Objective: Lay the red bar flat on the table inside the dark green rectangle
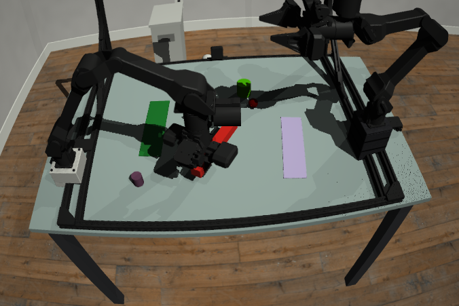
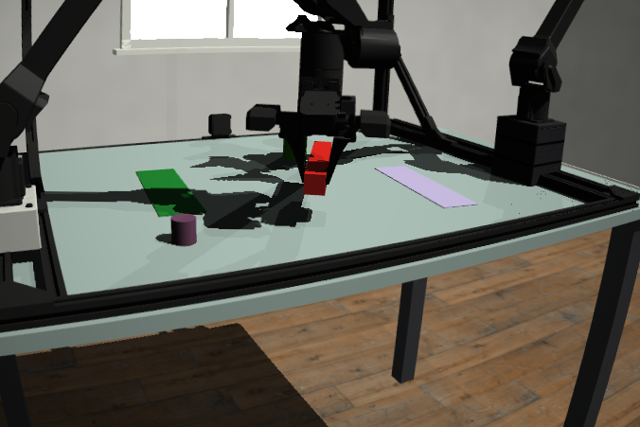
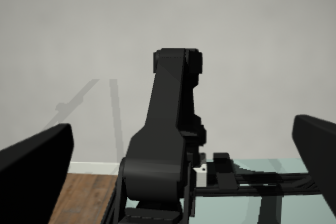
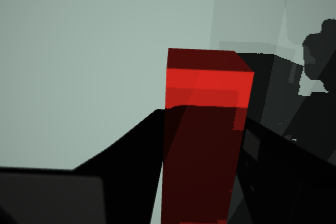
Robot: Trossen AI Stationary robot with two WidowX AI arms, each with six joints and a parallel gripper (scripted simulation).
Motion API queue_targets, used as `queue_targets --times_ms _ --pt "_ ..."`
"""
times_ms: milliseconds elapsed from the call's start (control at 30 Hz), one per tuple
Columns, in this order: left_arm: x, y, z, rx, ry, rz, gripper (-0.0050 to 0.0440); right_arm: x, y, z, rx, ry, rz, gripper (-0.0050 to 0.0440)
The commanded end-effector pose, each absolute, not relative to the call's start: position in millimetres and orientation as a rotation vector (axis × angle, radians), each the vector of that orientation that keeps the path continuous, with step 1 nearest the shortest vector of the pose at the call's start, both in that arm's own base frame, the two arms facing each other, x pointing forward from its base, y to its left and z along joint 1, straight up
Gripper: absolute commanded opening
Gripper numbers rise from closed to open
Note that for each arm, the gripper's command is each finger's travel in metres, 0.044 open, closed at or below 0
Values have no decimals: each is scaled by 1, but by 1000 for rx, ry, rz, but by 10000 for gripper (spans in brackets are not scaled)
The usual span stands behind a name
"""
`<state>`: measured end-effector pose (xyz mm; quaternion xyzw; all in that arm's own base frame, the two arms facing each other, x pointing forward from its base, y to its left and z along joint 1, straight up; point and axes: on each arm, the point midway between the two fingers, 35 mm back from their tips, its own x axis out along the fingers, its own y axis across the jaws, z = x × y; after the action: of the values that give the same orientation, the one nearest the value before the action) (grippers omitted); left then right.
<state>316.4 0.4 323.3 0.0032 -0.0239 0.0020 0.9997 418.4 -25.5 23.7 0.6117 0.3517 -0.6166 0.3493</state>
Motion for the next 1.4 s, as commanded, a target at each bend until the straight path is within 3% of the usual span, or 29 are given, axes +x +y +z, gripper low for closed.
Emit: queue_targets --times_ms 0,1367 --pt "316 0 323 0 -50 0 440 411 -7 29 1562 934 -1562 0" --pt "316 0 323 0 -50 0 440 283 113 30 1287 1157 -1287 0"
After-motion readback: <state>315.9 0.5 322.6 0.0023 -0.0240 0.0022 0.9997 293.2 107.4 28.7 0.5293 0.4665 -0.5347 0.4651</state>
